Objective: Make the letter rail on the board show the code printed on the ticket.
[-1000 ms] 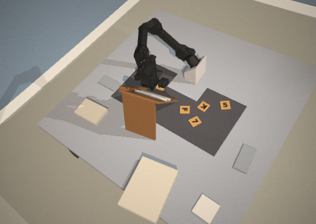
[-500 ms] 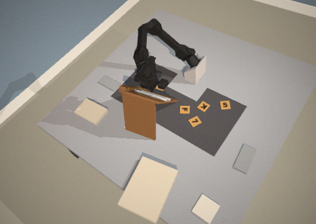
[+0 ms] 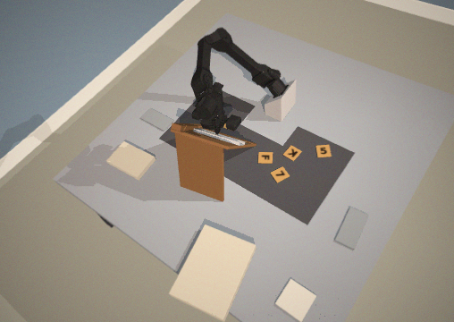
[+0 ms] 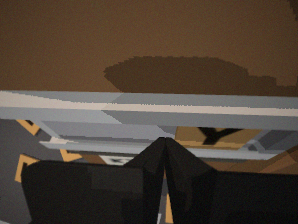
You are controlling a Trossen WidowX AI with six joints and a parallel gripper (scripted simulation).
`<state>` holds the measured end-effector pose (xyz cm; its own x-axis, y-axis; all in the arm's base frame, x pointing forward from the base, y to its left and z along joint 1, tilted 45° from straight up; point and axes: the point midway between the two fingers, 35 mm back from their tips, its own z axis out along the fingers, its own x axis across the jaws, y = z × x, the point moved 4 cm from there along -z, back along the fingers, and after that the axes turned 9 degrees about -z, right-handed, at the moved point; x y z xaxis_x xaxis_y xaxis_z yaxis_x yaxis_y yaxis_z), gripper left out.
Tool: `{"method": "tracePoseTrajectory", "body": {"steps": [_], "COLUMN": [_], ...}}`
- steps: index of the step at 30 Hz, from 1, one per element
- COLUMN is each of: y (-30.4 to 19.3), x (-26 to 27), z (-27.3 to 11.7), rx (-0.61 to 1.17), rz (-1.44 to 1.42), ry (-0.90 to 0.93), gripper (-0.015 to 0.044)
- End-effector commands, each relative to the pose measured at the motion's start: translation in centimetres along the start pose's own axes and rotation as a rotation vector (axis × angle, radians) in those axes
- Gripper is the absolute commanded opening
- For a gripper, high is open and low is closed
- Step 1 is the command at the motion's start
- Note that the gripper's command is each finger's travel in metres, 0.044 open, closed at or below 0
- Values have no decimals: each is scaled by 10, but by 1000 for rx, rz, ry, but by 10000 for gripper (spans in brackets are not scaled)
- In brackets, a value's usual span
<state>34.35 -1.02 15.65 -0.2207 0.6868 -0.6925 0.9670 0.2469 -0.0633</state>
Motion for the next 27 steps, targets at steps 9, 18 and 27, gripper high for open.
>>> {"method": "tracePoseTrajectory", "body": {"steps": [9, 18, 27], "y": [6, 6, 4], "x": [-1, -1, -4], "z": [6, 6, 5], "rx": [1, 1, 1], "rz": [-3, -3, -4], "ry": [-4, -4, -4], "gripper": [0, 0, 0]}}
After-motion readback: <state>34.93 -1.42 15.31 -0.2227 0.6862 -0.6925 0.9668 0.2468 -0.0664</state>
